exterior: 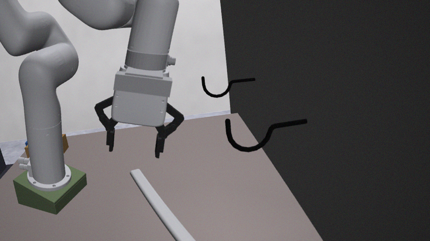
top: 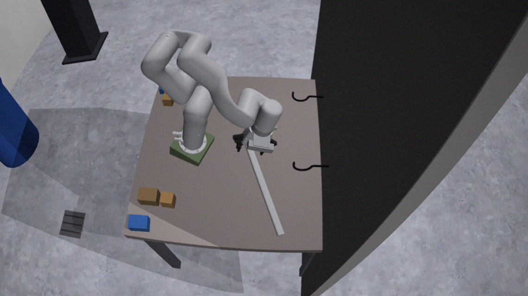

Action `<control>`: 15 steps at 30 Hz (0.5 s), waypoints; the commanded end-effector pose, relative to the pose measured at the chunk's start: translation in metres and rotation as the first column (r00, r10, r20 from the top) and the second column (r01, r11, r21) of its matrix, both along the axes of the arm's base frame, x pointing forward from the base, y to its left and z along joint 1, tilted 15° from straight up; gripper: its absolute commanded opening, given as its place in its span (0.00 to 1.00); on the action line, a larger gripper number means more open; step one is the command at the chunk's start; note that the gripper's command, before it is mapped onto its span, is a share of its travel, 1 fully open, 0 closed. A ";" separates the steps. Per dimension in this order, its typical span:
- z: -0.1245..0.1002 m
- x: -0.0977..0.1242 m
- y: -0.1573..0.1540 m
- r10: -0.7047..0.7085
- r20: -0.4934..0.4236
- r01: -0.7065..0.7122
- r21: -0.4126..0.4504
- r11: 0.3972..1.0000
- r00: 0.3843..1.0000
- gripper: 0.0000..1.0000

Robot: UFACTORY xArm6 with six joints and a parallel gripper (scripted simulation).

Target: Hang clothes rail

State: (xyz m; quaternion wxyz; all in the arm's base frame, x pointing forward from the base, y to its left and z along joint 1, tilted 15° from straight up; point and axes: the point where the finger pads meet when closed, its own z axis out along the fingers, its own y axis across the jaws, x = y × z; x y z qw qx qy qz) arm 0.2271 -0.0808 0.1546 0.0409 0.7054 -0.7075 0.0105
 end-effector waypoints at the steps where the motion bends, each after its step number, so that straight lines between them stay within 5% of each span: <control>1: 0.008 0.011 -0.011 0.059 0.053 -0.060 0.019 0.998 0.997 1.00; 15: 0.033 0.030 -0.049 0.234 0.191 -0.231 -0.043 0.972 0.953 1.00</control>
